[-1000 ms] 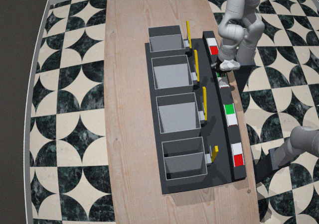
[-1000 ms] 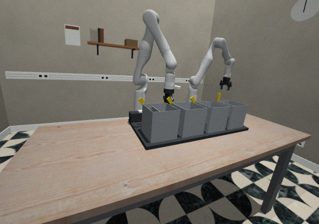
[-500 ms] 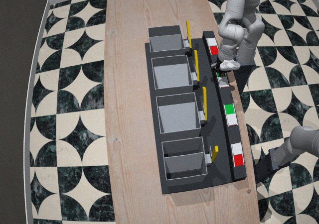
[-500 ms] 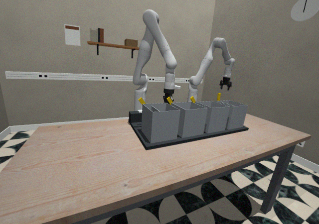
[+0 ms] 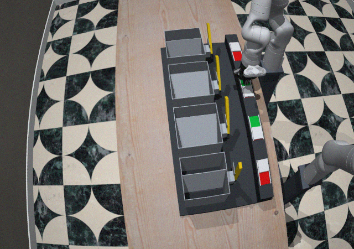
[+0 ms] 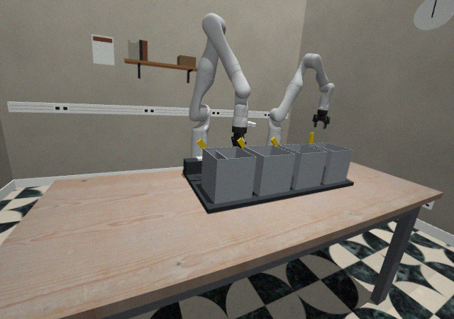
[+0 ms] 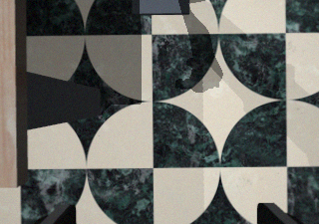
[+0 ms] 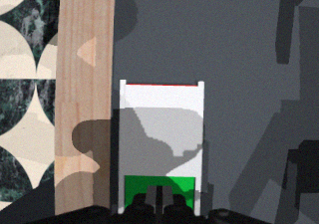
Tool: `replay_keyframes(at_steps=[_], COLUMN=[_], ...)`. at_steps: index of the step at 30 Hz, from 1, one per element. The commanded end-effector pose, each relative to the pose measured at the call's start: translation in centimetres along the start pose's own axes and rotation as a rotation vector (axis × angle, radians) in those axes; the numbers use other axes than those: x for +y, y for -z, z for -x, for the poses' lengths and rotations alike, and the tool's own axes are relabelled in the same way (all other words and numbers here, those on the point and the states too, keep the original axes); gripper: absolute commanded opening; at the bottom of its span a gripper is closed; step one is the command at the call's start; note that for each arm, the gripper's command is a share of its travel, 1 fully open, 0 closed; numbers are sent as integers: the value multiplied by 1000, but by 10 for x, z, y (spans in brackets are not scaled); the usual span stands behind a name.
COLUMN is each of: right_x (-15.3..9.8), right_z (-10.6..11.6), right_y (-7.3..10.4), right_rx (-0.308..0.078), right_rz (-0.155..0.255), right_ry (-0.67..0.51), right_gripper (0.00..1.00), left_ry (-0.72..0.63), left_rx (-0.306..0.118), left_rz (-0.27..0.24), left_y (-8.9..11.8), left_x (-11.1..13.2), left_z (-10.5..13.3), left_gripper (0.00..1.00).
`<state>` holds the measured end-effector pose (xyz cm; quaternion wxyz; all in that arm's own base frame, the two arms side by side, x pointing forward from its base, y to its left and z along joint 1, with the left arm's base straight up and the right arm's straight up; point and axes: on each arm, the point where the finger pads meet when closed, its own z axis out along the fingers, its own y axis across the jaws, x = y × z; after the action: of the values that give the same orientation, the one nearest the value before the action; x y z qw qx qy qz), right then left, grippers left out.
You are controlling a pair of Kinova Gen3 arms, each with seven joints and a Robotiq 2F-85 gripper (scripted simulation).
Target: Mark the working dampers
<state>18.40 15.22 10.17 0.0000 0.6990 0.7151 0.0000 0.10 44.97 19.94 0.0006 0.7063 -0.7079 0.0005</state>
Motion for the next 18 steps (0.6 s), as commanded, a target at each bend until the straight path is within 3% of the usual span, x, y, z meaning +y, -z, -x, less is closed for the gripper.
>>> replay_keyframes(at_steps=[1, 8, 18], right_x=[0, 0, 0], right_z=[0, 0, 0], right_y=[0, 4, 32], right_rx=[1, 0, 0], right_rz=[1, 1, 1], right_ry=[0, 0, 0], right_gripper=[99, 99, 99], left_ry=[0, 0, 0], left_rx=[-2, -2, -2], left_rz=[0, 0, 0], left_y=[1, 1, 1], left_x=[0, 0, 0], left_z=[0, 0, 0], left_gripper=[1000, 1000, 1000])
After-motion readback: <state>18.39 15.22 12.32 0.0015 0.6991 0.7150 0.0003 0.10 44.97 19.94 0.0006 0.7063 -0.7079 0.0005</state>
